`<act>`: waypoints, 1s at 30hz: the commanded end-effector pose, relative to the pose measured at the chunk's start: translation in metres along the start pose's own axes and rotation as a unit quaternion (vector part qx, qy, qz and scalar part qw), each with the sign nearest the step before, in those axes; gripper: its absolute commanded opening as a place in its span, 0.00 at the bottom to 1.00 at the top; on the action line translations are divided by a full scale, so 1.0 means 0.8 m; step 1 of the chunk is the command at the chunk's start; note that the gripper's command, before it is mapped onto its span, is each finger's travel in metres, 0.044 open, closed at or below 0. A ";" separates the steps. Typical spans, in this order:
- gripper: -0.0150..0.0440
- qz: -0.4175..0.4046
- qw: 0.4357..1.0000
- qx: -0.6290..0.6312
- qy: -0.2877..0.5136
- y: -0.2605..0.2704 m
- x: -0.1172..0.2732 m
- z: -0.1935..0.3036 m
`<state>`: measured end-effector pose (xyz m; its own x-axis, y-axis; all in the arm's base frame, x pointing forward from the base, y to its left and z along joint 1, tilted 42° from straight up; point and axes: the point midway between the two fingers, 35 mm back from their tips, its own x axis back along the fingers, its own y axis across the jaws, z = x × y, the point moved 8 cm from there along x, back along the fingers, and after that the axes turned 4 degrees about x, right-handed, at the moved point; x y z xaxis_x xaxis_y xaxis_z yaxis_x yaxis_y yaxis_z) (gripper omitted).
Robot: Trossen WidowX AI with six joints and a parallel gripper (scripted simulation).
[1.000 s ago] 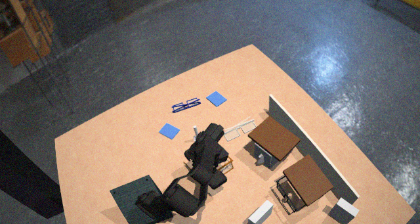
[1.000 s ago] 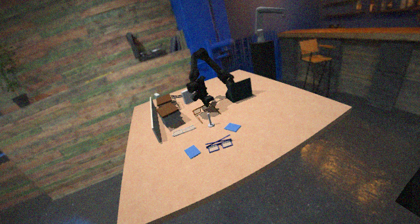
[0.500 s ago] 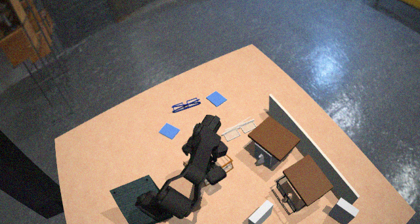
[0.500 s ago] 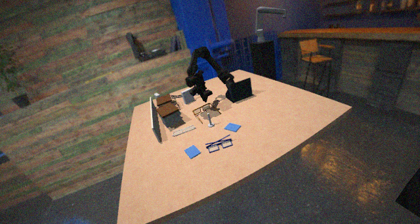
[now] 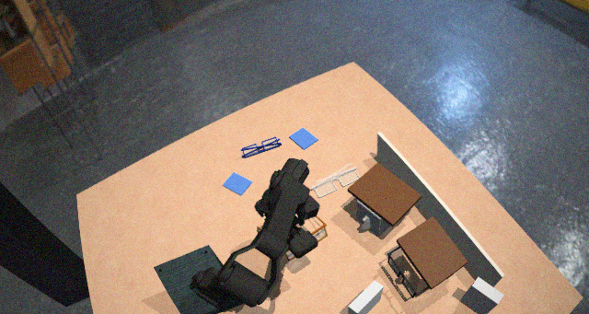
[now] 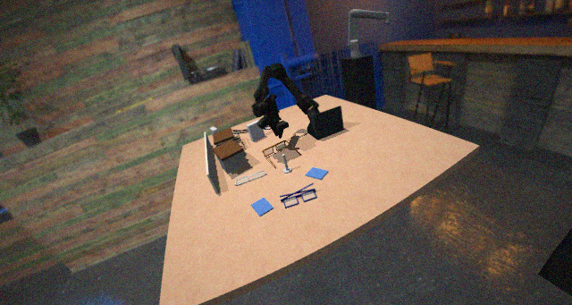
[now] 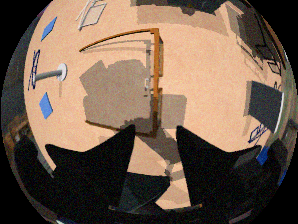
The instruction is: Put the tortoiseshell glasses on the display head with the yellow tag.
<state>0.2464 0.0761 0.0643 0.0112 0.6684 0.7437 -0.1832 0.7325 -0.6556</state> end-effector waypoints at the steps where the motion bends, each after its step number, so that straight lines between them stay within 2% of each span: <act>1: 0.55 -0.002 1.000 0.000 0.005 0.003 0.004 -0.002; 3: 0.49 -0.002 1.000 0.000 0.005 0.003 0.004 -0.002; 13: 0.49 -0.002 1.000 0.000 0.005 0.003 0.002 -0.002; 30: 0.49 -0.002 1.000 0.000 0.004 0.003 -0.032 -0.004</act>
<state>0.2508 0.0666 0.0489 0.0127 0.6600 0.7512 -0.1742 0.7412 -0.6483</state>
